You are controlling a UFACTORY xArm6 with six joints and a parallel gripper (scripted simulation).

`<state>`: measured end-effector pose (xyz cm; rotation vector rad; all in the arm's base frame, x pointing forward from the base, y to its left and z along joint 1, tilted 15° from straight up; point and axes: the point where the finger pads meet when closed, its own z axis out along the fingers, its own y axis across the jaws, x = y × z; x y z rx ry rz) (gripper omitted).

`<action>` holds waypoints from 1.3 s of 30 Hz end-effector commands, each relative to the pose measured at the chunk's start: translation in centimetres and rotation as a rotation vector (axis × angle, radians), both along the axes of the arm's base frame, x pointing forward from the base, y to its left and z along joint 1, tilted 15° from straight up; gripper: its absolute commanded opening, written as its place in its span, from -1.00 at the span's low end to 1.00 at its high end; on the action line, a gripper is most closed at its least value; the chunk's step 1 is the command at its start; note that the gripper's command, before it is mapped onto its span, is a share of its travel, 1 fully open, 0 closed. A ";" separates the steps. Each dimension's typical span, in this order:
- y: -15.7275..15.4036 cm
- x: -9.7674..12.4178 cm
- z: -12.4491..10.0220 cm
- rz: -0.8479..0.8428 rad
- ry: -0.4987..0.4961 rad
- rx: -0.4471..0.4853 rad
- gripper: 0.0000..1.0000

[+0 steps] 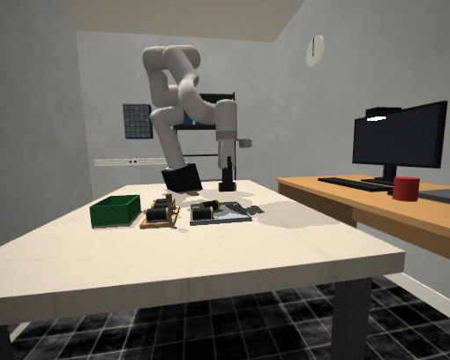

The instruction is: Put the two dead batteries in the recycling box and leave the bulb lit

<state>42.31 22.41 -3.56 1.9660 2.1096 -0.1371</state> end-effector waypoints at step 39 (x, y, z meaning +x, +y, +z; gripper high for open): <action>-23.0 1.7 12.9 0.001 -0.008 0.006 -0.44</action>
